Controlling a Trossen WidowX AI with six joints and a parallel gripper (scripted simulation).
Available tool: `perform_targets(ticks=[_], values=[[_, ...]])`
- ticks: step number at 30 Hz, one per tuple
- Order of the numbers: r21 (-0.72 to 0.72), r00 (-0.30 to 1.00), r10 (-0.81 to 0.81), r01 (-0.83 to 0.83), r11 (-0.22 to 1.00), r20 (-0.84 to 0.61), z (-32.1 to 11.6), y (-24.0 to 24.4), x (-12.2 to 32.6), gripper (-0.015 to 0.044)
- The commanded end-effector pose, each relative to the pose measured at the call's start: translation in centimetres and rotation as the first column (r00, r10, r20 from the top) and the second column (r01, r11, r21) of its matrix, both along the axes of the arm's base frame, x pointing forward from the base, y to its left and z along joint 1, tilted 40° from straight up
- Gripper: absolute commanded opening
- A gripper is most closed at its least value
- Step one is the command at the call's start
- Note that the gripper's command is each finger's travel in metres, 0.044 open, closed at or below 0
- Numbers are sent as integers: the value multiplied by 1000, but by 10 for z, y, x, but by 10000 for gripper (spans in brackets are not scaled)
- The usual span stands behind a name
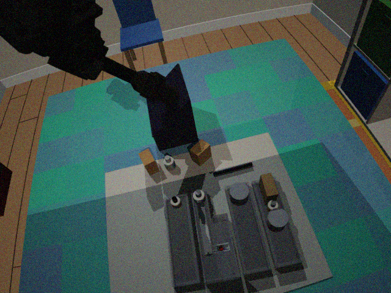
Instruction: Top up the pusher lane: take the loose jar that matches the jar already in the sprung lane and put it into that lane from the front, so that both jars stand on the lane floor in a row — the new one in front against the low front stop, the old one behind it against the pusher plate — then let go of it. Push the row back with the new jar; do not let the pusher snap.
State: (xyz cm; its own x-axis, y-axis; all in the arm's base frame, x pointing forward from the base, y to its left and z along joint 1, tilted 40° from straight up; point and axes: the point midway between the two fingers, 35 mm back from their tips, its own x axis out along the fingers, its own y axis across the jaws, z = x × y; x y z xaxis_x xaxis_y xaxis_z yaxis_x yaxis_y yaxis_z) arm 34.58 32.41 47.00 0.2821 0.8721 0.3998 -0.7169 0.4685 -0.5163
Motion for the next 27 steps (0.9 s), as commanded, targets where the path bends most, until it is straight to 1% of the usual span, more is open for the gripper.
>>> perform_targets(ticks=[1, 4, 8, 11, 14, 17, 20, 23, 27], values=[[-31, 955, -102, 97, 995, -280, -48, -16, 34, 440], [-67, 865, -188, 177, 982, -465, -87, -32, 54, 440], [-134, 686, -301, 286, 949, -663, -142, -60, 72, 440], [-199, 519, -376, 364, 910, -768, -184, -83, 79, 440], [-275, 335, -438, 436, 857, -834, -227, -110, 79, 440], [-362, 141, -486, 498, 788, -863, -268, -140, 74, 440], [-459, -55, -518, 549, 699, -854, -307, -174, 64, 440], [-558, -242, -528, 579, 595, -814, -343, -208, 47, 440], [-685, -466, -510, 583, 437, -723, -384, -254, 14, 440]])
